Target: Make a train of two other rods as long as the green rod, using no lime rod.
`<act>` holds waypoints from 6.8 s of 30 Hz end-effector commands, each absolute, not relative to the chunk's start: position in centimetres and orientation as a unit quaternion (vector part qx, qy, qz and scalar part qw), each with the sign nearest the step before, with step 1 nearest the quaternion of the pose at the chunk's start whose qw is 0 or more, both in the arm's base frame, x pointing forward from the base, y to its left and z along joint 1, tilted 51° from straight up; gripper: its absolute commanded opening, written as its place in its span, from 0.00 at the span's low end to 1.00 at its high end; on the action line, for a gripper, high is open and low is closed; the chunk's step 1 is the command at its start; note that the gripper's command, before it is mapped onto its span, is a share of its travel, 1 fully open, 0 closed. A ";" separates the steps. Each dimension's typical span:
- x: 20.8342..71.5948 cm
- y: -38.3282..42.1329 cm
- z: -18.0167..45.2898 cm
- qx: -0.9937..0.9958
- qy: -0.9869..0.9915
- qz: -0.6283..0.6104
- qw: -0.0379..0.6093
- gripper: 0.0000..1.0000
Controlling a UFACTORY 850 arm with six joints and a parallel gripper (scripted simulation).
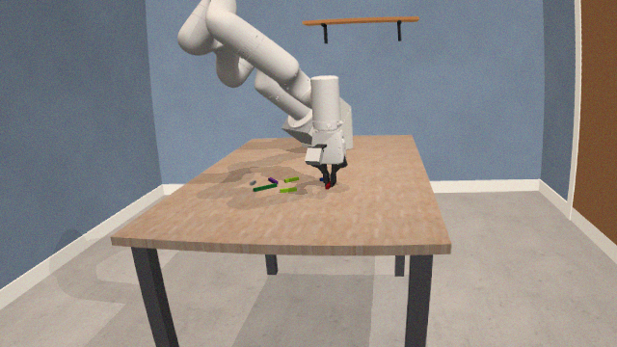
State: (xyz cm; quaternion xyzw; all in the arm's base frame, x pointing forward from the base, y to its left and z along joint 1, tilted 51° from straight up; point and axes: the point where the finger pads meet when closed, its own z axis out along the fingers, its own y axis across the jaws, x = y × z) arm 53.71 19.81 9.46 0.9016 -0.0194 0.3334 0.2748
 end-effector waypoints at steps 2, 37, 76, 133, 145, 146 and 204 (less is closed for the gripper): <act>53.7 19.9 9.5 0.902 -0.019 0.334 0.274 0.04; 53.1 20.4 10.2 0.902 -0.019 0.334 0.274 0.04; 46.7 22.7 16.6 0.891 -0.141 0.368 0.227 0.04; 48.3 15.2 13.8 0.827 -0.361 0.413 0.127 0.04; 49.6 14.1 12.4 0.827 -0.361 0.413 0.127 0.04; 49.6 14.0 12.4 0.827 -0.361 0.413 0.127 0.04; 50.3 13.4 11.7 0.827 -0.361 0.413 0.127 0.04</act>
